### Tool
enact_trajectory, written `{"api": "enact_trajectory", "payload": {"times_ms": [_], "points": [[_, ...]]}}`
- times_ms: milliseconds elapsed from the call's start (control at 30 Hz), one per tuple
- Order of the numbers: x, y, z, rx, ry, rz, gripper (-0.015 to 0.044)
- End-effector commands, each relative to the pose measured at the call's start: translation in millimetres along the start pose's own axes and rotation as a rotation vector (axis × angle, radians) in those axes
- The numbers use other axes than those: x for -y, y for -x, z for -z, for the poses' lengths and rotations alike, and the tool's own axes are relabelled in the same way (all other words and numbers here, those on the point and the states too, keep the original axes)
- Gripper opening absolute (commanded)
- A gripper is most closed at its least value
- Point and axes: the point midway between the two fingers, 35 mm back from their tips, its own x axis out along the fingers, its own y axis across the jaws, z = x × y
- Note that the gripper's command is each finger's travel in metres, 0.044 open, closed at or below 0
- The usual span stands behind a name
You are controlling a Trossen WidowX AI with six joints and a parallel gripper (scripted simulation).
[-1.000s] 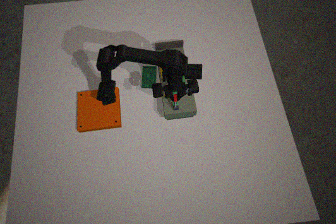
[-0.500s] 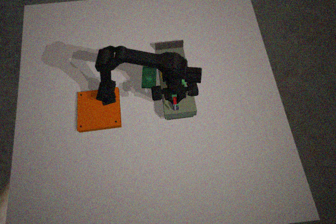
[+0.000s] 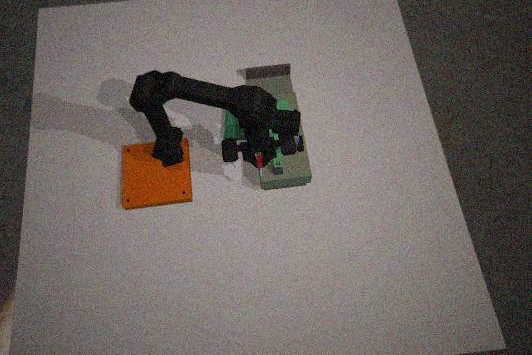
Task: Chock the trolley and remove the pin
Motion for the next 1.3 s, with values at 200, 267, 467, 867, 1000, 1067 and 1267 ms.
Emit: {"api": "enact_trajectory", "payload": {"times_ms": [200, 267, 467, 867, 1000, 1067, 1267], "points": [[-30.4, 0.4, 3.2, -0.005, 0.002, 0.003, 0.0000], [-30.9, 0.4, 3.3, -0.005, 0.002, 0.003, 0.0000], [-29.3, 1.8, -10.8, -0.004, 0.002, 0.003, 0.0000], [-26.4, 6.4, -58.4, 0.000, 0.002, 0.003, 0.0000], [-25.7, 8.5, -73.7, 0.001, 0.002, 0.003, 0.0000], [-25.4, 9.7, -81.3, 0.002, 0.002, 0.003, 0.0000], [-25.2, 13.2, -103.7, 0.004, 0.002, 0.003, 0.0000]]}}
